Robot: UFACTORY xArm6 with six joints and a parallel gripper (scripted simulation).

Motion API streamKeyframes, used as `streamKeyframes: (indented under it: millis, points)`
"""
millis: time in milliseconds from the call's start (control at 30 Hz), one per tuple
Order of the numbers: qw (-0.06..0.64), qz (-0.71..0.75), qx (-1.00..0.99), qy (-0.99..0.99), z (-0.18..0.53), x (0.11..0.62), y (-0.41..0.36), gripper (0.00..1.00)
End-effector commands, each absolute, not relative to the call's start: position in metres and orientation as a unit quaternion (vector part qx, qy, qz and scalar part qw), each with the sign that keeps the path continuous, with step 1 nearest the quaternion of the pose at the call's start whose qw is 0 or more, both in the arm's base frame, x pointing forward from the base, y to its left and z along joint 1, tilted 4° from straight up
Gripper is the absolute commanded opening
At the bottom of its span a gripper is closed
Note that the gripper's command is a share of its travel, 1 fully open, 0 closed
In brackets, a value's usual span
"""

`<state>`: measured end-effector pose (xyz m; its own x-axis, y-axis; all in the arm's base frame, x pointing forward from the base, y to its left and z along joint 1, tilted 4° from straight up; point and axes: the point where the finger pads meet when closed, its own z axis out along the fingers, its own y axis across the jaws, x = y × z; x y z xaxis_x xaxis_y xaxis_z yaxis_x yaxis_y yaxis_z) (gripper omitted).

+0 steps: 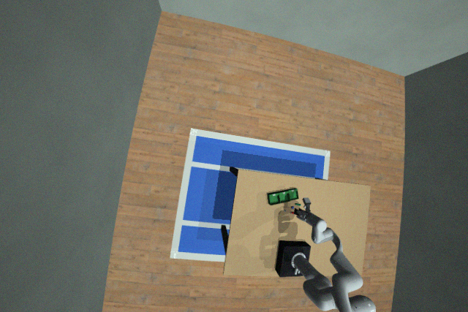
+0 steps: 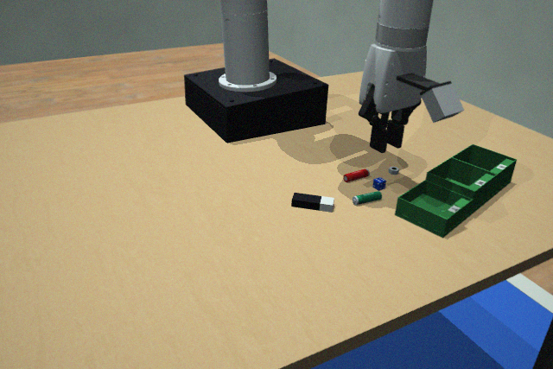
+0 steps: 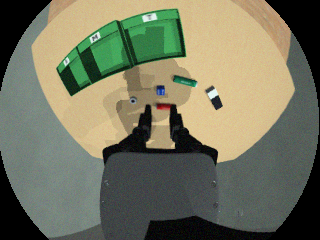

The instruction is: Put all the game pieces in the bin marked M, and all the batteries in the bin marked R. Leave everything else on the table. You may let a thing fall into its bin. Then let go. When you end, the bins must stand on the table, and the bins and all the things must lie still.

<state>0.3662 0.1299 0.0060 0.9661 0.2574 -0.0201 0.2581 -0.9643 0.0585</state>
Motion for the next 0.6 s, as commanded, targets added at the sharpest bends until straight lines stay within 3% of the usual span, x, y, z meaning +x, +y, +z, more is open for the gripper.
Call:
streamKeyframes:
  millis: [0, 567]
  points:
    - [0.030, -0.006, 0.991, 0.130, -0.004, 0.367, 0.129, 0.30]
    - [0.030, -0.006, 0.991, 0.130, -0.056, 0.367, 0.126, 0.30]
